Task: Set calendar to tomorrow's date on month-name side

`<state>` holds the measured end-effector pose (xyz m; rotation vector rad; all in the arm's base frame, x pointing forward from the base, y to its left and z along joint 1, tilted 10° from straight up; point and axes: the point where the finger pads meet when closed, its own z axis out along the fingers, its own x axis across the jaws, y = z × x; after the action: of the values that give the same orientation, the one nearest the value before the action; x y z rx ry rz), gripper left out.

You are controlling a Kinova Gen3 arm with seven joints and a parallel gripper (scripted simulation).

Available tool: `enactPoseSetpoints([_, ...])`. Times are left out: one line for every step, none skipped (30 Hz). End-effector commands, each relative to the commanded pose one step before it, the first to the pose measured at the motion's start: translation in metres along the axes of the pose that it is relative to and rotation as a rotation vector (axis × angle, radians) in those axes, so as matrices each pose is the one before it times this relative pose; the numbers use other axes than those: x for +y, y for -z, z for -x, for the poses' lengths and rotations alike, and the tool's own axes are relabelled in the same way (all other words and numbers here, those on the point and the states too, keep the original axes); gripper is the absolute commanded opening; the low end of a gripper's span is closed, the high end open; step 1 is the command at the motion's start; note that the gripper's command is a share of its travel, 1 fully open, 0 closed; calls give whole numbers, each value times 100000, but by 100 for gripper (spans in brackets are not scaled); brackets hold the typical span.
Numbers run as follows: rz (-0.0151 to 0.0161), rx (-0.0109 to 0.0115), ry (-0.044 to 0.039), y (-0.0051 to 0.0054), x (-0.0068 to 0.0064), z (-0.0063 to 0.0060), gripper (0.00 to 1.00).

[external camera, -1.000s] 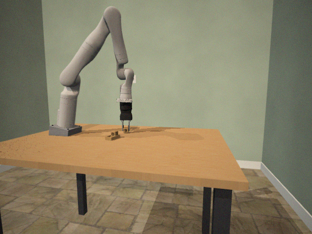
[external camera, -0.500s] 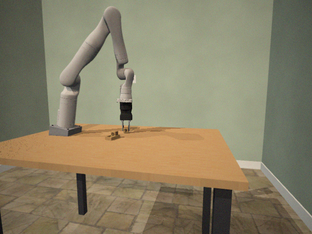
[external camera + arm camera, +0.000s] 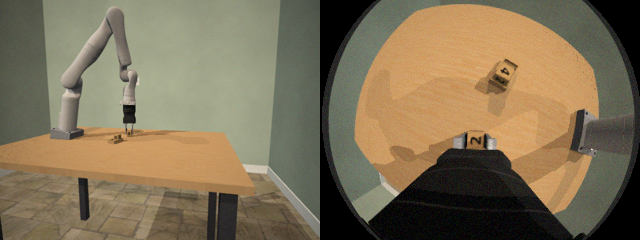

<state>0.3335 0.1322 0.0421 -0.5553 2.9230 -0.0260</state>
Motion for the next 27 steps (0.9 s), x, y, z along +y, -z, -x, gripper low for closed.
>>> enactPoseSetpoints([6, -137, 5, 40, 6, 45, 57])
enactPoseSetpoints([0, 0, 0, 0, 0, 0, 57])
enactPoseSetpoints([0, 0, 0, 0, 0, 0, 57])
enactPoseSetpoints([0, 0, 0, 0, 0, 0, 57])
enactPoseSetpoints([0, 0, 0, 0, 0, 0, 57])
enactPoseSetpoints([0, 0, 0, 0, 0, 0, 57])
enactPoseSetpoints([0, 0, 0, 0, 0, 0, 57])
enactPoseSetpoints([0, 0, 0, 0, 0, 0, 57])
enactPoseSetpoints([0, 0, 0, 0, 0, 0, 57])
enactPoseSetpoints([0, 0, 0, -2, 0, 0, 57])
enactPoseSetpoints([0, 0, 0, -4, 0, 0, 57])
enactPoseSetpoints([0, 0, 0, -8, 0, 0, 57])
enactPoseSetpoints([0, 0, 0, -11, 0, 0, 57])
enactPoseSetpoints([0, 0, 0, 0, 0, 0, 57])
enactPoseSetpoints([0, 0, 0, 0, 0, 0, 57])
enactPoseSetpoints([0, 0, 0, -15, 0, 0, 57])
enactPoseSetpoints([0, 0, 0, -19, 0, 0, 57])
enactPoseSetpoints([0, 0, 0, -23, 0, 0, 57])
enactPoseSetpoints([0, 0, 0, -26, 0, 0, 57])
enactPoseSetpoints([0, 0, 0, -28, 0, 0, 57])
enactPoseSetpoints([0, 0, 0, -30, 0, 0, 57])
enactPoseSetpoints([0, 0, 0, -30, 0, 0, 57])
enactPoseSetpoints([0, 0, 0, -30, 0, 0, 57])
enactPoseSetpoints([0, 0, 0, -30, 0, 0, 57])
enactPoseSetpoints([0, 0, 0, -28, 0, 0, 57])
enactPoseSetpoints([0, 0, 0, -26, 0, 0, 57])
enactPoseSetpoints([0, 0, 0, -23, 0, 0, 57])
